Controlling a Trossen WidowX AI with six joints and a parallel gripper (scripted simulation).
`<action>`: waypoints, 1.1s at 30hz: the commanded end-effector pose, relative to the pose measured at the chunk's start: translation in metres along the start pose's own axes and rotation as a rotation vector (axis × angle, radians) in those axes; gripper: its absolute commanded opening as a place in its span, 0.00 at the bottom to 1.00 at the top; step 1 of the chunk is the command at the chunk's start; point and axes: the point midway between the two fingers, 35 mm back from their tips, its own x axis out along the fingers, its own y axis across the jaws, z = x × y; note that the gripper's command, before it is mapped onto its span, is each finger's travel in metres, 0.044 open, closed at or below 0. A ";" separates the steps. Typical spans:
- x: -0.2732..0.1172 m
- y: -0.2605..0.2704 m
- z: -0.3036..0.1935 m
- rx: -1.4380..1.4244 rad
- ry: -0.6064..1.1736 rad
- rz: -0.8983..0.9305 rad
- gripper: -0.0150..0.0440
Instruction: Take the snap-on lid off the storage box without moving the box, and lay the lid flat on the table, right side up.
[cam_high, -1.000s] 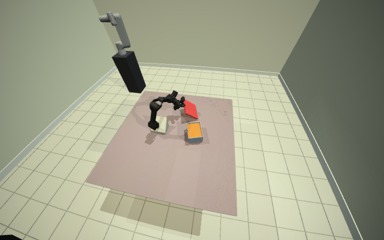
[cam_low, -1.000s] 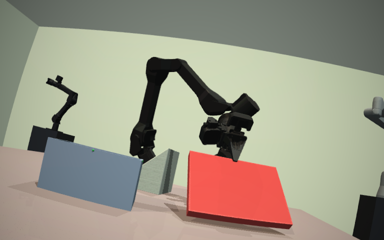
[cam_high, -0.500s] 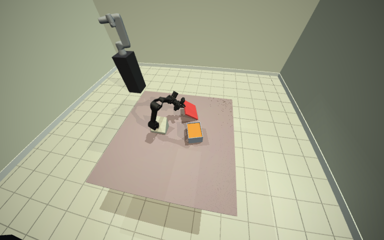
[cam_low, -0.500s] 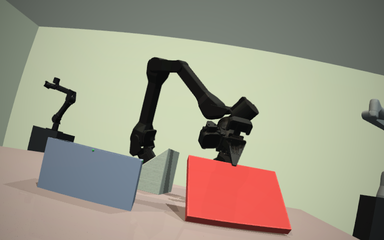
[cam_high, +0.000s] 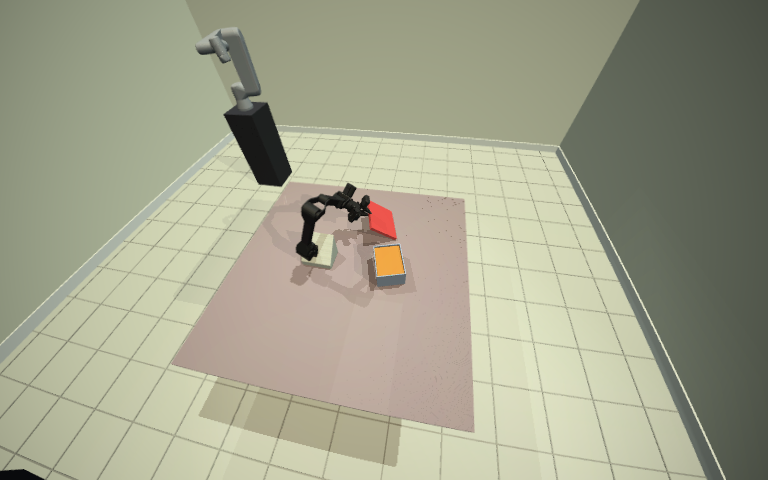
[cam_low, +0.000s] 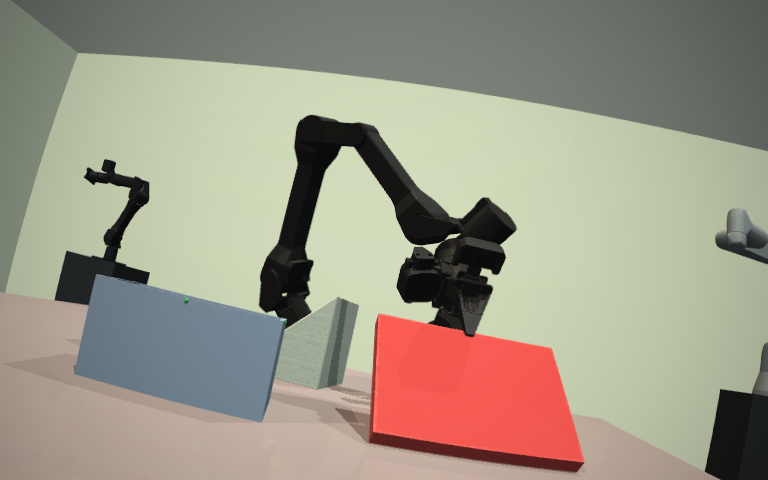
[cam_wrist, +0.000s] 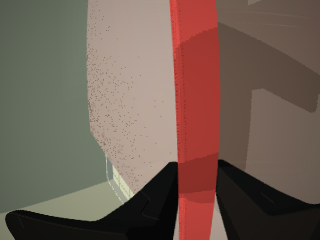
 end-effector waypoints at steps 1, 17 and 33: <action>0.004 -0.005 0.002 -0.002 -0.007 -0.007 0.25; 0.012 -0.015 0.002 -0.003 -0.007 -0.007 0.25; 0.020 -0.025 0.003 -0.003 -0.008 -0.007 0.25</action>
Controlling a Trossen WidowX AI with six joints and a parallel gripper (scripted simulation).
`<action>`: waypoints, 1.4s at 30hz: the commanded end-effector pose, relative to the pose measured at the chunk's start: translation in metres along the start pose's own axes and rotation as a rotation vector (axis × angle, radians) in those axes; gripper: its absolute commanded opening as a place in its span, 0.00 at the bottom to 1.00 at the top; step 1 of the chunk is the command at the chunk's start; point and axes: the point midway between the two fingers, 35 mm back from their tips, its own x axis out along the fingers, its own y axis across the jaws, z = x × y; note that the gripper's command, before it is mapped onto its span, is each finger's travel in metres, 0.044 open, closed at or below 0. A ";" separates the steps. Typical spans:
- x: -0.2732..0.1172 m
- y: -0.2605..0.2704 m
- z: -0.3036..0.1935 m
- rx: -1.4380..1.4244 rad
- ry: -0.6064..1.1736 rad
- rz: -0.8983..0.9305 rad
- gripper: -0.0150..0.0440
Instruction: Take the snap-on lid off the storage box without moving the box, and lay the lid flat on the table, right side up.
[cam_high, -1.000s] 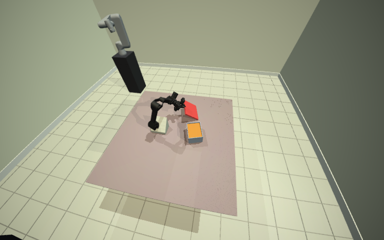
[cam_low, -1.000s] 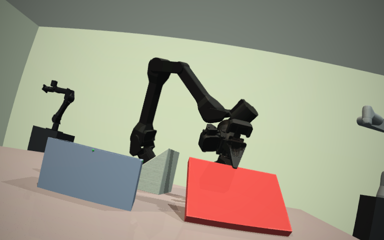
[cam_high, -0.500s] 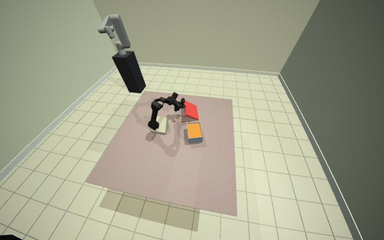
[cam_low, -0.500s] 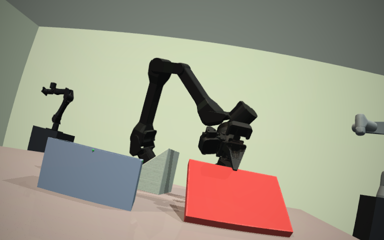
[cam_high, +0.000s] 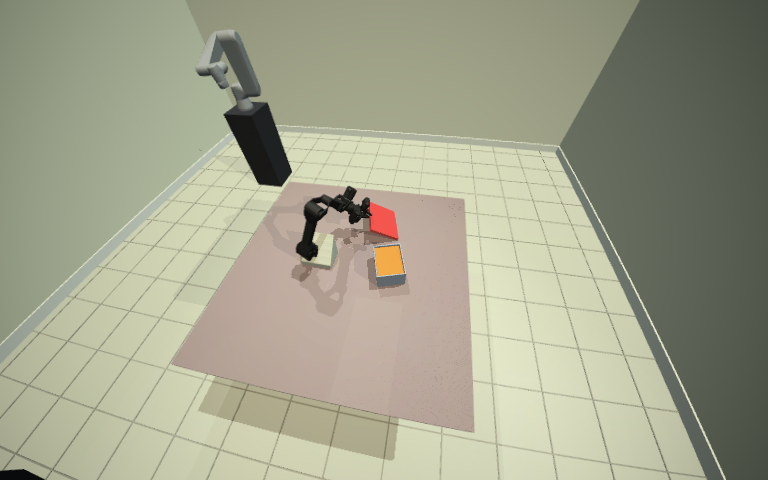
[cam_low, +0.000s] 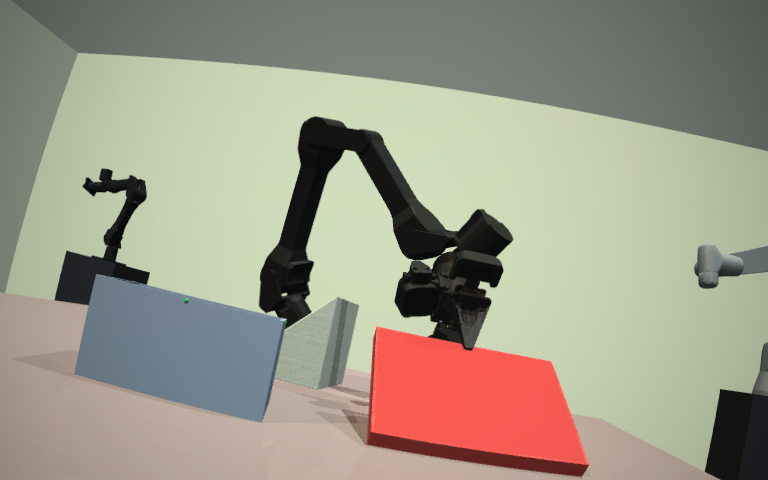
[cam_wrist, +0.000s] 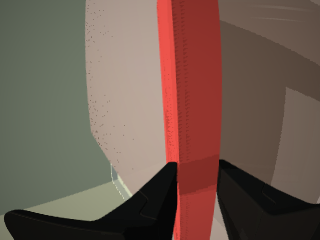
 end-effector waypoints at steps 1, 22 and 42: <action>0.007 -0.012 0.004 -0.015 -0.008 -0.027 0.25; 0.018 -0.025 0.004 -0.015 -0.009 -0.027 0.25; 0.022 -0.027 0.003 -0.015 -0.009 -0.027 0.39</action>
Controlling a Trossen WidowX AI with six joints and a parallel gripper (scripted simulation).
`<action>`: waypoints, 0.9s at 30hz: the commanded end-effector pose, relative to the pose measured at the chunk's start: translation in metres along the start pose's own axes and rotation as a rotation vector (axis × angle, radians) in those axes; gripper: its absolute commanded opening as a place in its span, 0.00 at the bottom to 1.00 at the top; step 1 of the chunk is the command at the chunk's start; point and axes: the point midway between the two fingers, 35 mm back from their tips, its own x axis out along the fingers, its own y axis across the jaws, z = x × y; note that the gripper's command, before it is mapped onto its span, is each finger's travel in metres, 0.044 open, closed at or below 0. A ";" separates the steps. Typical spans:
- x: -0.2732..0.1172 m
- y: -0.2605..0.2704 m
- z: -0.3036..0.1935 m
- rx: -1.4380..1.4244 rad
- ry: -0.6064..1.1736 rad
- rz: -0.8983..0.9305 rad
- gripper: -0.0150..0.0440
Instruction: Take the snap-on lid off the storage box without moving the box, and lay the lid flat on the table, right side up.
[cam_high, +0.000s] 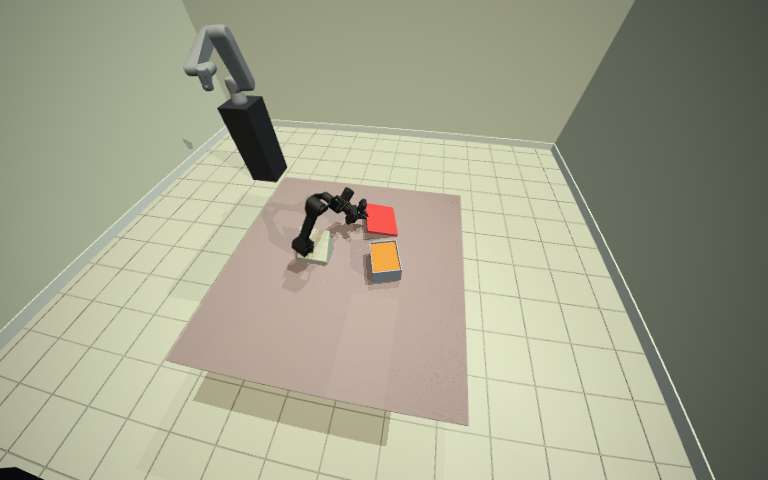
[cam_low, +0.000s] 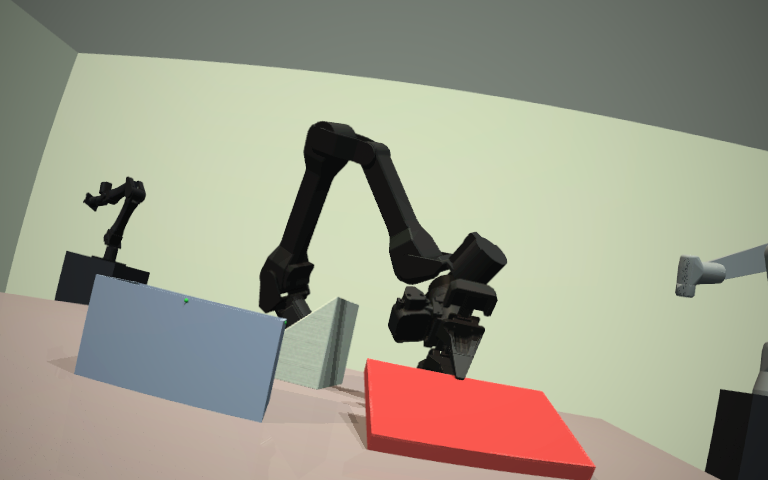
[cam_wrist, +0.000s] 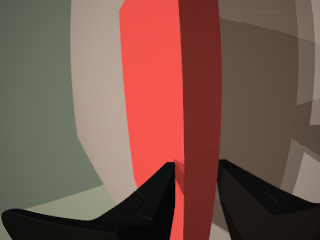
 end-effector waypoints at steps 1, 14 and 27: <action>-0.001 0.003 0.000 -0.004 0.003 -0.010 0.43; -0.007 -0.005 0.000 -0.004 0.004 -0.010 0.94; -0.028 -0.022 0.000 -0.005 0.006 -0.012 1.00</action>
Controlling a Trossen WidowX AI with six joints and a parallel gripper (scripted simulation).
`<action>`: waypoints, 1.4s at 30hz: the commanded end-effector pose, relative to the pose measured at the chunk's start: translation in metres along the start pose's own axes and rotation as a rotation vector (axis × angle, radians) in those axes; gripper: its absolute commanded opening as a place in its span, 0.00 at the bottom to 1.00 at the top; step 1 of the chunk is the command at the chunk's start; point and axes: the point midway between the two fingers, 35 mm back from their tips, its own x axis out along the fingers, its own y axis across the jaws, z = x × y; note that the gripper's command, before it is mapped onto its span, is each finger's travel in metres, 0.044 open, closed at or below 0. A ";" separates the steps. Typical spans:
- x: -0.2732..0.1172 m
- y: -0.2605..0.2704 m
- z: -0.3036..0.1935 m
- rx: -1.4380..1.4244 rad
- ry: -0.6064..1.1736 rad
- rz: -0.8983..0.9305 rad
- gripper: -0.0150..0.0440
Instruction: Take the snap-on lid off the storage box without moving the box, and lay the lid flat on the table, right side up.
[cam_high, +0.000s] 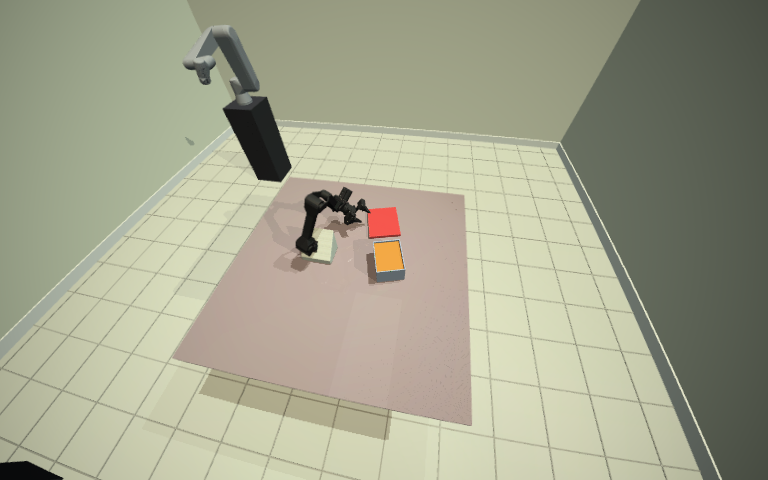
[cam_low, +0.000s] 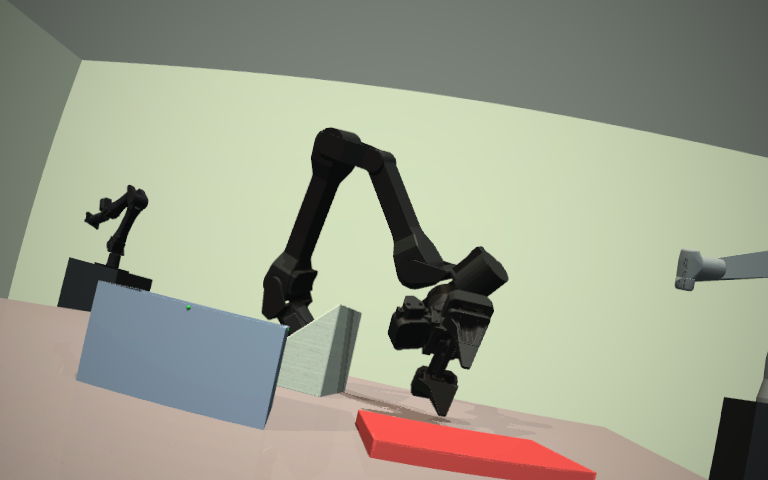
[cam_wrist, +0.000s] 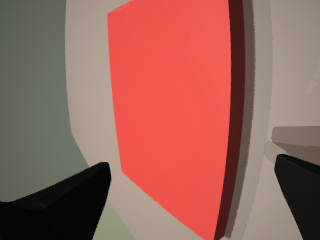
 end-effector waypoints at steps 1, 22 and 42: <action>-0.007 -0.003 0.001 0.007 -0.003 0.005 1.00; -0.034 -0.020 -0.001 0.006 0.000 0.003 1.00; -0.069 -0.001 -0.001 0.006 0.001 0.001 1.00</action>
